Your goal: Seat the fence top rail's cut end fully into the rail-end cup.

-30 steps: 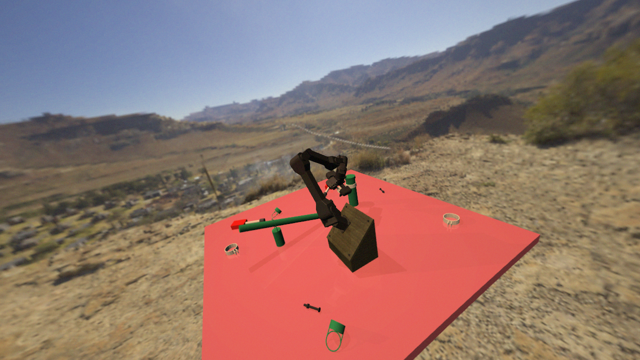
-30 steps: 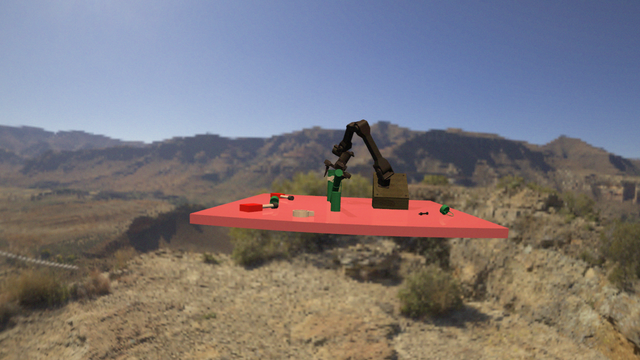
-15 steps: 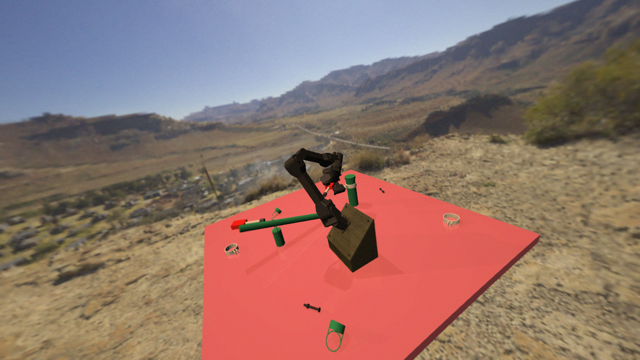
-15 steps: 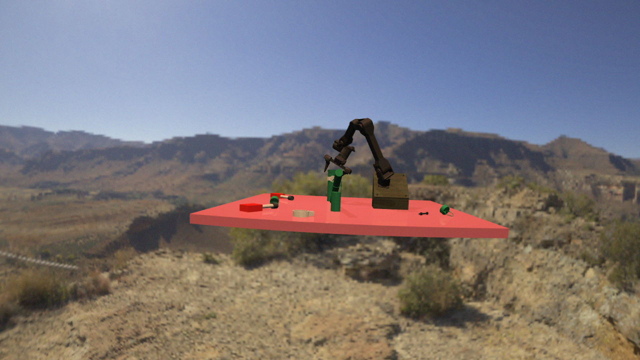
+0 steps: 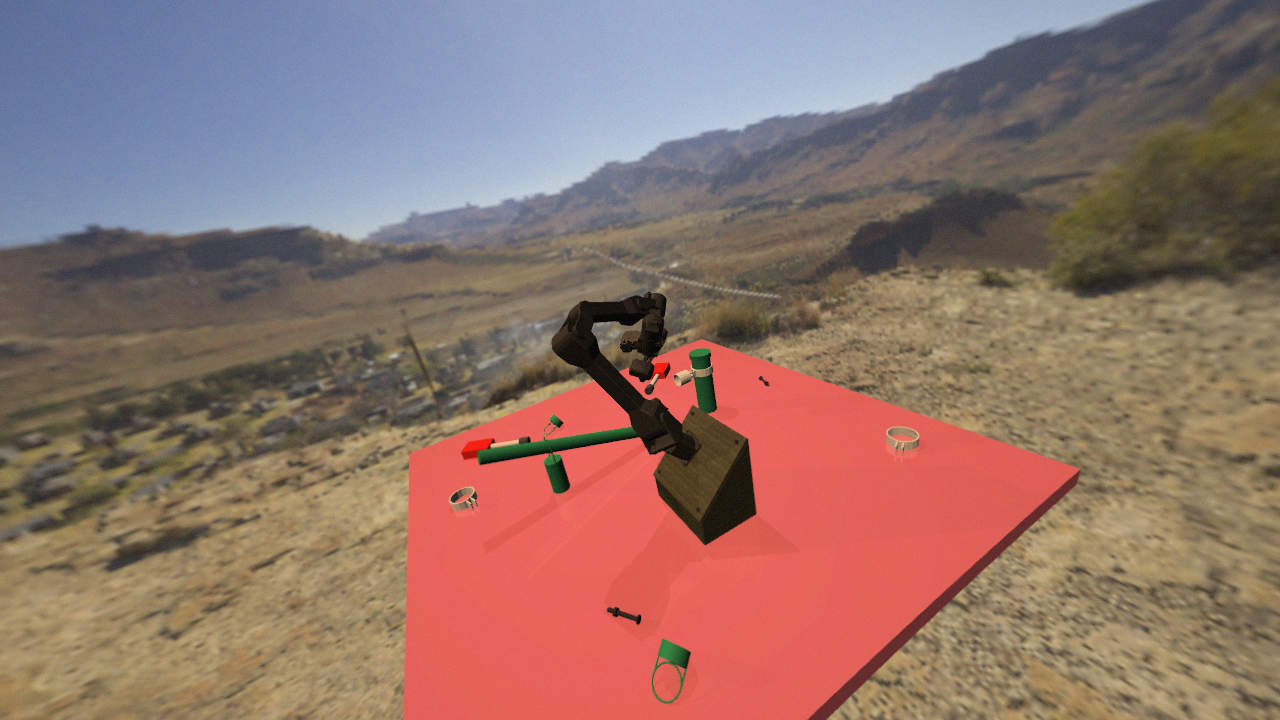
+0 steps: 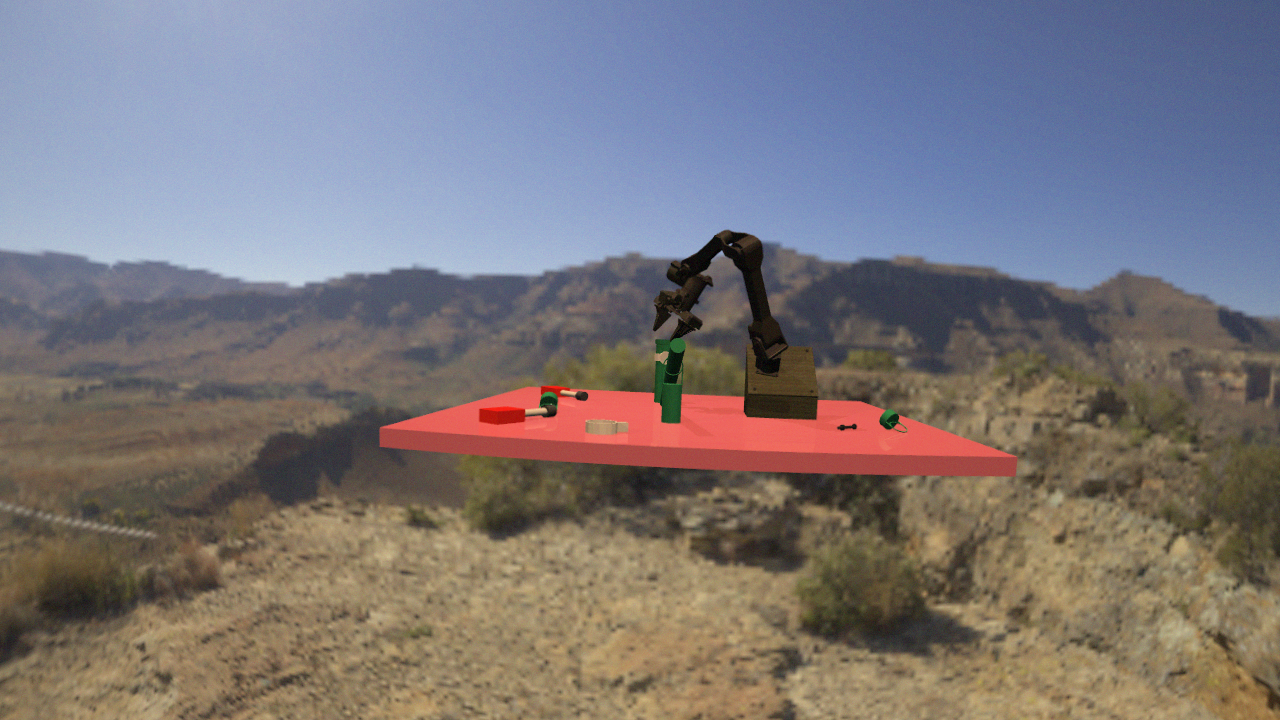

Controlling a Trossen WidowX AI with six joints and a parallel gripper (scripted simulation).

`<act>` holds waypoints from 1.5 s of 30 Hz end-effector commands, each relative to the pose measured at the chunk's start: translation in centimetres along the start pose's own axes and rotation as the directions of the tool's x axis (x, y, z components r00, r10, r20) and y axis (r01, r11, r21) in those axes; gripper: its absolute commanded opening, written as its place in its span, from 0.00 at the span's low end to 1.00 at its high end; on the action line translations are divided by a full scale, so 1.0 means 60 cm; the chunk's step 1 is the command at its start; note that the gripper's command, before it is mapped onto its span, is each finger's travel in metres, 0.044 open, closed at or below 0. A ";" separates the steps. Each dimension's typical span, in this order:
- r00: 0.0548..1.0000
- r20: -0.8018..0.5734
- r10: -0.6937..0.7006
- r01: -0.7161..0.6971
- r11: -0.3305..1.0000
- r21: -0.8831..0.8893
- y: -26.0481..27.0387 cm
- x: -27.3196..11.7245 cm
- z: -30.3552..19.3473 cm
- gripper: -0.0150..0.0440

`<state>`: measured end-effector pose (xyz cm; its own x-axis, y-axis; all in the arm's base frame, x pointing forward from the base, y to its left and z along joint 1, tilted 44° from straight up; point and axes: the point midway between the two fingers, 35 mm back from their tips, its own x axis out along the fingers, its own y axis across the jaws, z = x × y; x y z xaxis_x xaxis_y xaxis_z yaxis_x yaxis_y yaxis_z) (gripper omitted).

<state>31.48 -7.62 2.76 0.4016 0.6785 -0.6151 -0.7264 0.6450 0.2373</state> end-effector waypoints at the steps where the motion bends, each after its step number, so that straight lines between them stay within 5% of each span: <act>1: 0.999 -0.036 -0.019 0.039 0.713 0.700 0.073 -0.064 0.062 1.00; 23: 0.999 -0.046 -0.008 0.040 0.652 0.757 0.079 -0.062 0.065 1.00; 26: 0.996 -0.081 0.040 0.048 0.518 0.854 0.087 -0.042 0.067 1.00; 31: 0.969 -0.180 0.170 0.163 0.111 0.980 0.116 0.012 0.071 1.00; 38: 0.886 -0.336 0.320 0.452 -0.437 0.778 0.161 0.078 0.068 1.00; 45: 0.862 -0.369 0.347 0.505 -0.528 0.683 0.172 0.091 0.066 1.00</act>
<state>29.13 0.94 6.47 0.0689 0.7061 -0.7047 0.7666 0.4146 0.4903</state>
